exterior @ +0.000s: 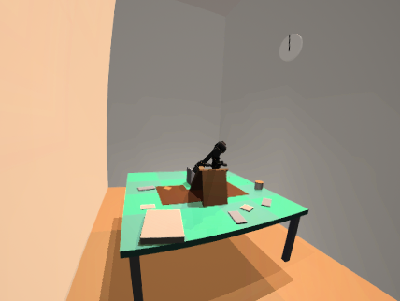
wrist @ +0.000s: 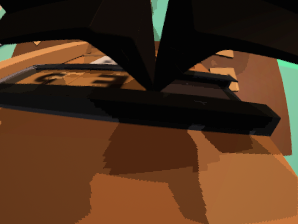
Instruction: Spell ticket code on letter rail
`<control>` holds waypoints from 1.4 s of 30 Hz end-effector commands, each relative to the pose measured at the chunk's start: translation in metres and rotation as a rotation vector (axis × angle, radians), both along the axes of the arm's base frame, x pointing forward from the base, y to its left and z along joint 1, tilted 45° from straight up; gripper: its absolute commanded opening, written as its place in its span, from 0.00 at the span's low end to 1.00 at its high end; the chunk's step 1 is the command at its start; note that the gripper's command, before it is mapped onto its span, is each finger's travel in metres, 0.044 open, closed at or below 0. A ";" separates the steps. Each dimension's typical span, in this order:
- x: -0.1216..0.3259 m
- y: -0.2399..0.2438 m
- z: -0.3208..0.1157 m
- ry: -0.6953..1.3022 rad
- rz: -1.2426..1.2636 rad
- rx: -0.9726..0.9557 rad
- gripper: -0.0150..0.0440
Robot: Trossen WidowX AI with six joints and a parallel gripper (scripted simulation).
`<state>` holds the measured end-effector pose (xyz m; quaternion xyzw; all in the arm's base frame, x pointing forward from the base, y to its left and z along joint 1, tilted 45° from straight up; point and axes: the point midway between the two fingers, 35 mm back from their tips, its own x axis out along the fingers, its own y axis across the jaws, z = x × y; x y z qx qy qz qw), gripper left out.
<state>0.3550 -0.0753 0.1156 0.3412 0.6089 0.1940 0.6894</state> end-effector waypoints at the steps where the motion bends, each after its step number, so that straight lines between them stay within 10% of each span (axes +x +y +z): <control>1: -0.001 -0.001 -0.002 -0.001 0.004 -0.001 0.25; 35: -0.024 -0.012 0.012 0.001 0.004 -0.002 0.25; 42: -0.062 -0.038 0.044 -0.424 0.169 -0.100 0.57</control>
